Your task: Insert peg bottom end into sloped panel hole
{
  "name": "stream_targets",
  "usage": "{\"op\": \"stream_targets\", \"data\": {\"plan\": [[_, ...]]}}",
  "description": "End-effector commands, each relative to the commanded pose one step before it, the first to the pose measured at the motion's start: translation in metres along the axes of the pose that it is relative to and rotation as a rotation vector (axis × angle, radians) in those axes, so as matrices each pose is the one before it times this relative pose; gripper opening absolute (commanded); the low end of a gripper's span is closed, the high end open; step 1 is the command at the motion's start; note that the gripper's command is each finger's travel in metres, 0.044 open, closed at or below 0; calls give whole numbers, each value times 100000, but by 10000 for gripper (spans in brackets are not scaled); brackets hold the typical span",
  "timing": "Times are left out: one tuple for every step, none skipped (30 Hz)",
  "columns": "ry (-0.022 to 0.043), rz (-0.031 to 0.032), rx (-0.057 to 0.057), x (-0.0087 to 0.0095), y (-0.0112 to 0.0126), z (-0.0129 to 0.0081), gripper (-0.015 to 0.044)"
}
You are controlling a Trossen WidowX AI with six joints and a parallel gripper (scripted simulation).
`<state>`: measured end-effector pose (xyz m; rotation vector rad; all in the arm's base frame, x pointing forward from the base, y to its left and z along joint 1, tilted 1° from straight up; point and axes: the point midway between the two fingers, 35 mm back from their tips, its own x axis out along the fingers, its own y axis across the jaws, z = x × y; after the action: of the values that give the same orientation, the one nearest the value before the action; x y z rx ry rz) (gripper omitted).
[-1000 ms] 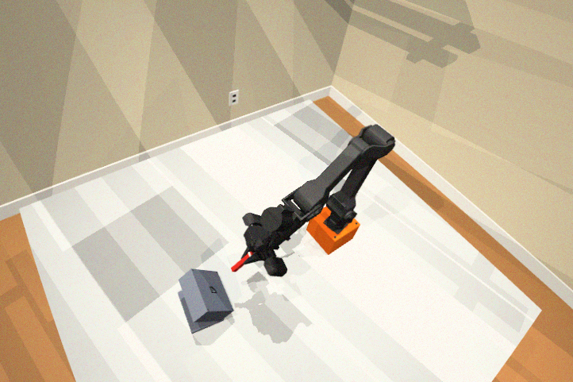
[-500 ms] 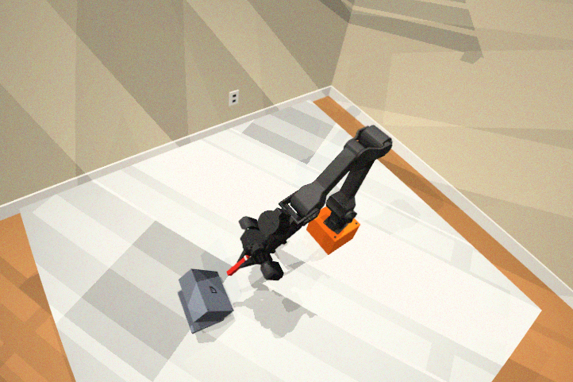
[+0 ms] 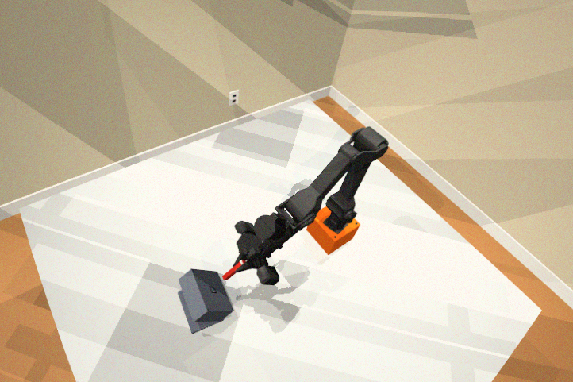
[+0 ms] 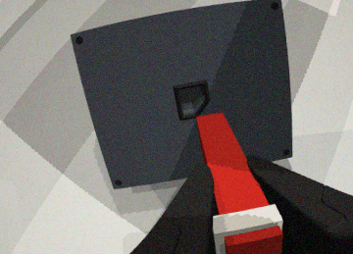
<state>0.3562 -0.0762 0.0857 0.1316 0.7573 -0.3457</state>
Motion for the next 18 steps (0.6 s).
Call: {"op": "stream_targets", "data": {"plan": [[-99,429,-632,613,138,-79,0],[-117,48,-57,108,20,1,0],[-117,48,-57,108,20,0,0],[-117,48,-57,107,19,-1,0],[-117,48,-57,107,20,-2,0],[-117,48,-57,107,19,-3,0],[-117,47,-57,107,18,-4,0],[-117,47,-57,107,18,-5,0],[-117,47,-57,107,18,-7,0],[-17,7,-8,16,3,-1,0],[-27,2,-14,33,5,-2,0],[-35,3,-18,44,8,-2,0],[-46,4,-23,56,12,-2,0],[-58,5,-29,71,11,-3,0],[-72,6,-36,89,14,-5,0],[-65,5,-33,82,11,-11,0],[-61,5,-31,78,13,-15,0],[-49,4,-25,63,15,-16,0]]}}
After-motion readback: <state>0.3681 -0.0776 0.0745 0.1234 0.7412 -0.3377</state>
